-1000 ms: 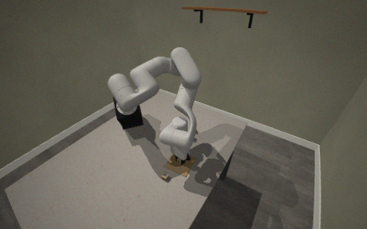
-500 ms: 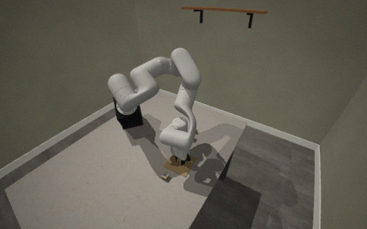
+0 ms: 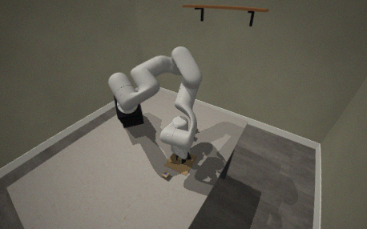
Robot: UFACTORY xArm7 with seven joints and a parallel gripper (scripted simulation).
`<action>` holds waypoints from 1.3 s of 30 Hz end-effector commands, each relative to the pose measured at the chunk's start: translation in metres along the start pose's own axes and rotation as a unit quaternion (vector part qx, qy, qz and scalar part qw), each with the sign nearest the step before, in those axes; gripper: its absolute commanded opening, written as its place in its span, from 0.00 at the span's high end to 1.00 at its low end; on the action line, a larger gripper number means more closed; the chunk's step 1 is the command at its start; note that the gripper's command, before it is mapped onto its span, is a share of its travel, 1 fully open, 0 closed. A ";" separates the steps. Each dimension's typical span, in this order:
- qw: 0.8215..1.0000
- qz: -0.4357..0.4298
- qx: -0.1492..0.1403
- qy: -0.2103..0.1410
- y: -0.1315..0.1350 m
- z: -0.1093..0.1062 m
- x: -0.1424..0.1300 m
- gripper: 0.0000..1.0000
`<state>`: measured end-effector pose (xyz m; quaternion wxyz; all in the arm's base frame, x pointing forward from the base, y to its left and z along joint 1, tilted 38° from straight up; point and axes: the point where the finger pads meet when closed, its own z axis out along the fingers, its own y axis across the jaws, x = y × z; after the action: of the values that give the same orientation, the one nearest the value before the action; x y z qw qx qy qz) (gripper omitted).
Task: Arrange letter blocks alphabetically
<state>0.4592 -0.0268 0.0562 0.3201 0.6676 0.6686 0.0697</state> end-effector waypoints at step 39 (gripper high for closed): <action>1.000 0.000 -0.001 0.000 0.001 -0.001 0.000 0.53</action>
<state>0.4592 -0.0268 0.0562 0.3201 0.6676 0.6686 0.0697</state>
